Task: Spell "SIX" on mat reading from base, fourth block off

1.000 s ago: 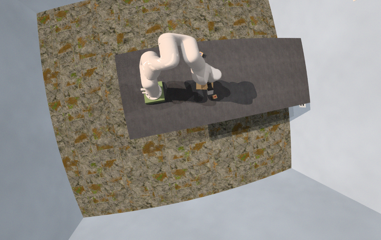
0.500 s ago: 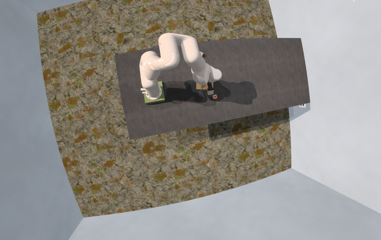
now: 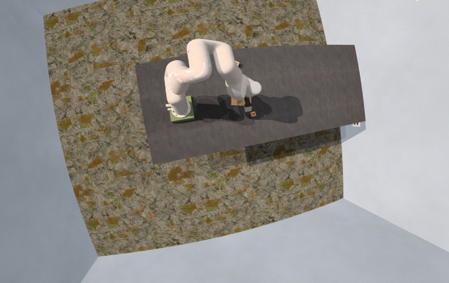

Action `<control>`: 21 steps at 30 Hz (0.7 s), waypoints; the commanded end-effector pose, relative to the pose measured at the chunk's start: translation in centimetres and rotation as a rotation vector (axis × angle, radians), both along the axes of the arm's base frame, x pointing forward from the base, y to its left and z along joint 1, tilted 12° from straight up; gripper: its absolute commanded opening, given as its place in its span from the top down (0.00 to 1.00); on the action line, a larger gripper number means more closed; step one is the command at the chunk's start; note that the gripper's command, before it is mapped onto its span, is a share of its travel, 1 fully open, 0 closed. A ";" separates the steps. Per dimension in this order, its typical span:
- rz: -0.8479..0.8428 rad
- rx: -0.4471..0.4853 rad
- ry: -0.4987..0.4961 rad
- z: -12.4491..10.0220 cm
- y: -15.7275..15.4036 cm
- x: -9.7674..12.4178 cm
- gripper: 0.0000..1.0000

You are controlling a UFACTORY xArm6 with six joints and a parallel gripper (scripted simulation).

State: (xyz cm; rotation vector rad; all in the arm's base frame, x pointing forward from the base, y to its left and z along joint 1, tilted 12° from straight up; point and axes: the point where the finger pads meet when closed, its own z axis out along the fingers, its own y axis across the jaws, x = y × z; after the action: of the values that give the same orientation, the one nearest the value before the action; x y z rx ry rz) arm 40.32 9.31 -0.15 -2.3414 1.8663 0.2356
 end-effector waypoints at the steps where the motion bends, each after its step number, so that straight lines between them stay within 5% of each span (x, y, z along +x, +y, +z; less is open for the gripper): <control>1: 0.000 0.000 -0.004 0.1 0.0 0.1 0.73; 21: 0.000 0.000 -0.004 -0.3 0.1 0.1 0.73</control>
State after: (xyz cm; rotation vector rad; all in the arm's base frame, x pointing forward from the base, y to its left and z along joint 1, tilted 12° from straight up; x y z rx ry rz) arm 40.30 9.39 -0.56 -2.3415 1.8664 0.2357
